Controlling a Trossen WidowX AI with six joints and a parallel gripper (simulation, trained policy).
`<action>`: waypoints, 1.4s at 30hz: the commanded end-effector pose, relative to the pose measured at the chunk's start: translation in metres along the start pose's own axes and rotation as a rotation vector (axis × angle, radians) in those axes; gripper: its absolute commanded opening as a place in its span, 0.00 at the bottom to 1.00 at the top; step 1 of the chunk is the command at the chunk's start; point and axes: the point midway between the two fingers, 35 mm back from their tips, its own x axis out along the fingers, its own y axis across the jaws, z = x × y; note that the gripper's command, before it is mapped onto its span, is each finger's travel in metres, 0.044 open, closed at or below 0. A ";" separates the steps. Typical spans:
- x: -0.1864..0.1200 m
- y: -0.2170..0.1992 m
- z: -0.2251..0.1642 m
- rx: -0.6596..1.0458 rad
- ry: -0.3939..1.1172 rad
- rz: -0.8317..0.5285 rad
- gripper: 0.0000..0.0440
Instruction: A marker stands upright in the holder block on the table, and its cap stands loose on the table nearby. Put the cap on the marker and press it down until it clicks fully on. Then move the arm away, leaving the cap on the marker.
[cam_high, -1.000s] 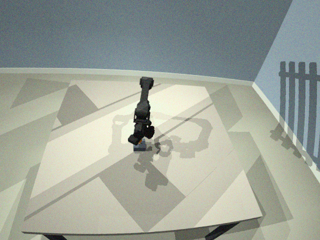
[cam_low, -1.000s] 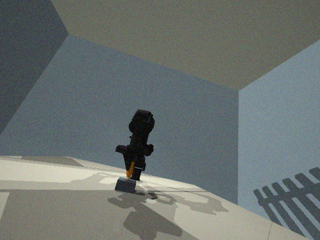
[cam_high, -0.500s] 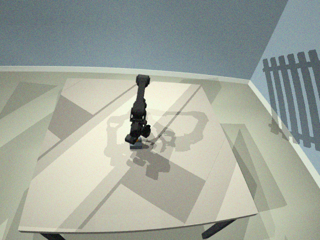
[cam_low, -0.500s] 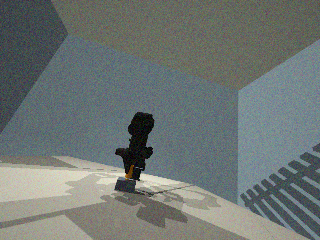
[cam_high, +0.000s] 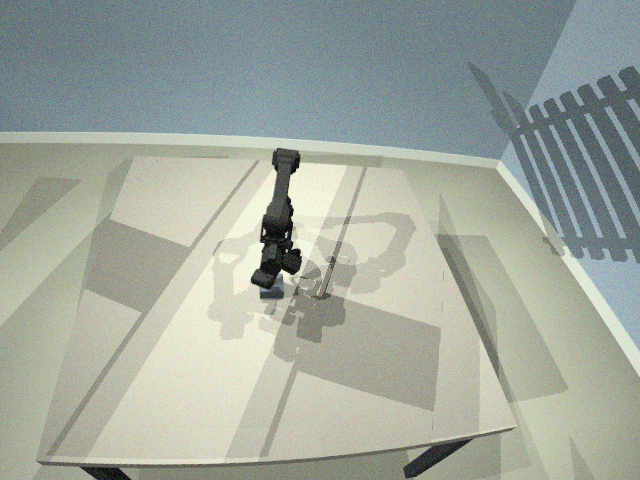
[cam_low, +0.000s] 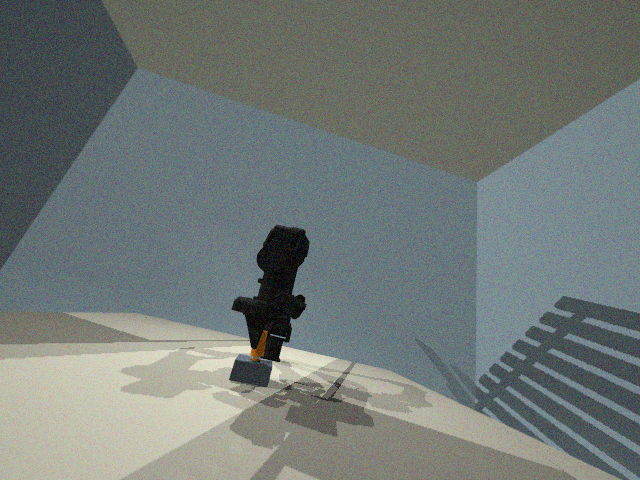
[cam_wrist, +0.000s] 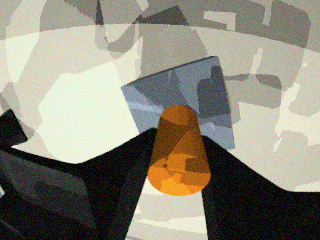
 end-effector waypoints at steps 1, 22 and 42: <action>0.018 0.003 -0.007 -0.022 0.035 0.033 0.15; 0.019 0.002 -0.009 -0.046 0.045 0.025 0.24; 0.020 0.001 -0.011 -0.070 0.049 0.016 0.32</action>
